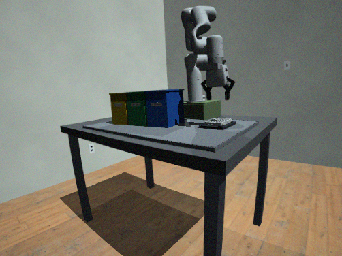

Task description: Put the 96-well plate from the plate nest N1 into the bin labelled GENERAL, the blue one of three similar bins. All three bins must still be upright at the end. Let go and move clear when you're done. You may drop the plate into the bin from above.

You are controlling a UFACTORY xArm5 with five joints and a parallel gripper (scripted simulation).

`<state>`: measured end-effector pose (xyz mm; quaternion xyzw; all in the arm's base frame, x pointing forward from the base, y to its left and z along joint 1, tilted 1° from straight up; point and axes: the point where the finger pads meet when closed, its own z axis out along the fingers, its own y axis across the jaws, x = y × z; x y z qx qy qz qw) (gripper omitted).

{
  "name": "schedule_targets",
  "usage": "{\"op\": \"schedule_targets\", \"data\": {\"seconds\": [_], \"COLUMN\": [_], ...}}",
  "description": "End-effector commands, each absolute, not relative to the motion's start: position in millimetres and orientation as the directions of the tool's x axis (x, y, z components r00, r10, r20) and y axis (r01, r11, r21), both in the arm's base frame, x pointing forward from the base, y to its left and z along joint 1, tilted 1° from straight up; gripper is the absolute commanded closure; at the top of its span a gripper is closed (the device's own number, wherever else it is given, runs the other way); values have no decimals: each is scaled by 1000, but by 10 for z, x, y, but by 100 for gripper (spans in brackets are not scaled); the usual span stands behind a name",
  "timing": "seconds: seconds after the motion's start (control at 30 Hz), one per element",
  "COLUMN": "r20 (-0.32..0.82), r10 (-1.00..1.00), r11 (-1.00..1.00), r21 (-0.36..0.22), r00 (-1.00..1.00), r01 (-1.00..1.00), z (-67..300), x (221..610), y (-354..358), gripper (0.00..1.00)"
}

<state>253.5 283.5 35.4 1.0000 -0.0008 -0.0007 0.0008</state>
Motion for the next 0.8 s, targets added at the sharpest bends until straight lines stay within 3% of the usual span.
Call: {"op": "schedule_targets", "data": {"seconds": [0.0, 0.77], "r20": [1, 1], "r10": [-2, -2], "r11": [-1000, -1000], "r21": [-1, -1], "r00": [1000, 1000], "r01": [-2, -2], "z": [298, -36], "x": [2545, 2549], "y": [2845, 2841], "gripper": [0, 0]}}
